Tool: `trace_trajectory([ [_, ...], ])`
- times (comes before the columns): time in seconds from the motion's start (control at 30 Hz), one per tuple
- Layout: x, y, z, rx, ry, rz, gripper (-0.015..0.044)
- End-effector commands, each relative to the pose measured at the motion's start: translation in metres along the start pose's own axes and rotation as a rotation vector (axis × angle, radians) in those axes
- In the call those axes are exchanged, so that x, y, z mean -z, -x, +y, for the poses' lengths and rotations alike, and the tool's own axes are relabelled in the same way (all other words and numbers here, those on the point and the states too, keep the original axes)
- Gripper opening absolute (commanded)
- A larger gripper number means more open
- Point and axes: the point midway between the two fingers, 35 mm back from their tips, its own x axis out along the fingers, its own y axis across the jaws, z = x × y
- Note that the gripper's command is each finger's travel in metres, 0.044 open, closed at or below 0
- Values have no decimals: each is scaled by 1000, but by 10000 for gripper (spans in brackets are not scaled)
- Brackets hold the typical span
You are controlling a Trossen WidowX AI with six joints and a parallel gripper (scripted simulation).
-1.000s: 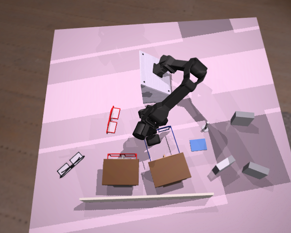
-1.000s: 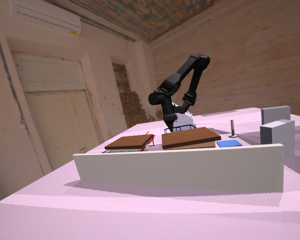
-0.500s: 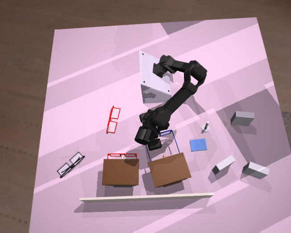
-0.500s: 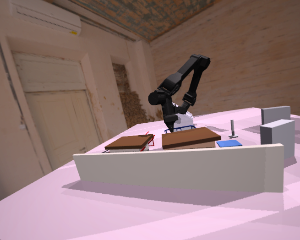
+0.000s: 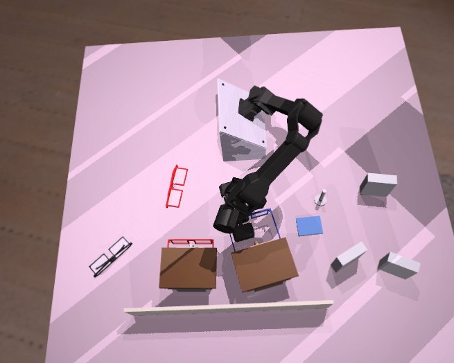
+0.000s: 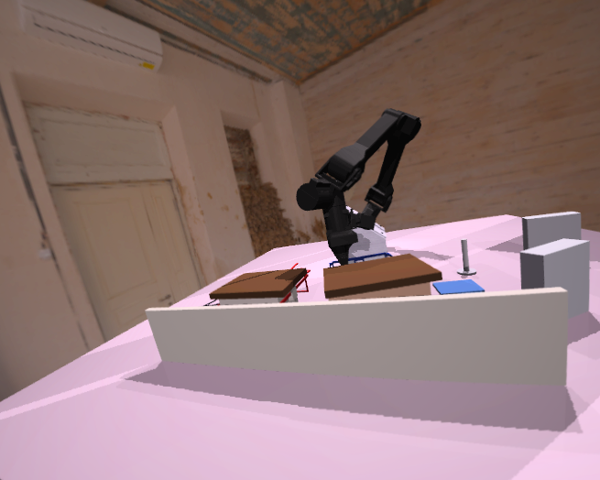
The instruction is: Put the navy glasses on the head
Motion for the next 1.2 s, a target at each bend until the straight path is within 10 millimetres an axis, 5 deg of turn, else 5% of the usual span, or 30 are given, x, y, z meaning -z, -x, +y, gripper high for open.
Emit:
trace_trajectory([
  [0.0, 0, 1, -8, 8, -1, -2, 0],
  [1.17, 0, -2, -61, 10, 1, -3, 0],
])
